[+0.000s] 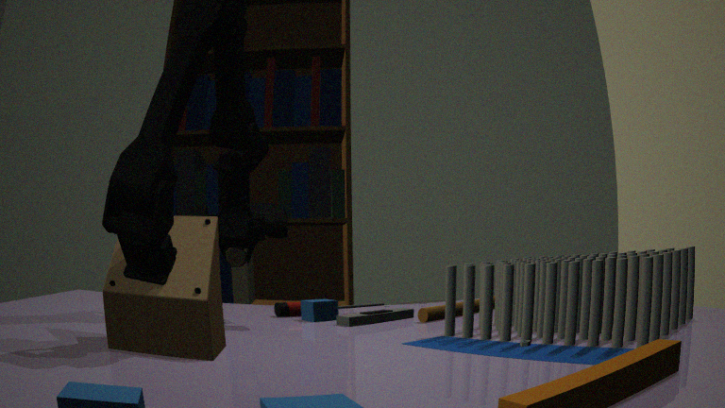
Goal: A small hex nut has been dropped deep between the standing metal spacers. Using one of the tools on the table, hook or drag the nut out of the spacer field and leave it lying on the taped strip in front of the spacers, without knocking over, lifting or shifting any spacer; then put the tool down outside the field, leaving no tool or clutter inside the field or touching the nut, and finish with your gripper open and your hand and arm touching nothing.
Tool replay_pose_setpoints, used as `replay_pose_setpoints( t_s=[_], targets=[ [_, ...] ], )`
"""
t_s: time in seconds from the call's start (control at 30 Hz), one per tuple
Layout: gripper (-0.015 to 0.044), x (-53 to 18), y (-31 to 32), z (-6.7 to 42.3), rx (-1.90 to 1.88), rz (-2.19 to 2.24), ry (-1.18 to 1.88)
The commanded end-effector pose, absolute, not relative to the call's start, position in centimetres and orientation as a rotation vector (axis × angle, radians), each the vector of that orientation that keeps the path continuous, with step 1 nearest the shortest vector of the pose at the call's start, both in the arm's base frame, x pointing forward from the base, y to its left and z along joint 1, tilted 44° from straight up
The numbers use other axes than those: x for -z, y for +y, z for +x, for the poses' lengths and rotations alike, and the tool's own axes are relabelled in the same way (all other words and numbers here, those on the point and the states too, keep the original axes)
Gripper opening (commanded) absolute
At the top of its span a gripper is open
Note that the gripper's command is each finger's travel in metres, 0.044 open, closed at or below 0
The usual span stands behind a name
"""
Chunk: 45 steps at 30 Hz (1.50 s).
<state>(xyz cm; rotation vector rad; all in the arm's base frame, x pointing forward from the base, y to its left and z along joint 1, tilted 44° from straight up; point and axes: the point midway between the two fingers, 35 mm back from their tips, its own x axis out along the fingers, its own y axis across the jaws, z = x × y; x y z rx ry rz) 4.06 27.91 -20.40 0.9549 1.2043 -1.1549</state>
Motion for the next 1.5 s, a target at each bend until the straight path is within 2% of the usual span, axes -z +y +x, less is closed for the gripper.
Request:
replay_pose_setpoints(
  t_s=[0.0,1.47],
  targets=[
    [0.0000,20.6,27.7,4.1,1.148,0.957,1.207],
    [0.0000,24.0,24.5,4.6,1.148,0.957,1.206]
  ],
)
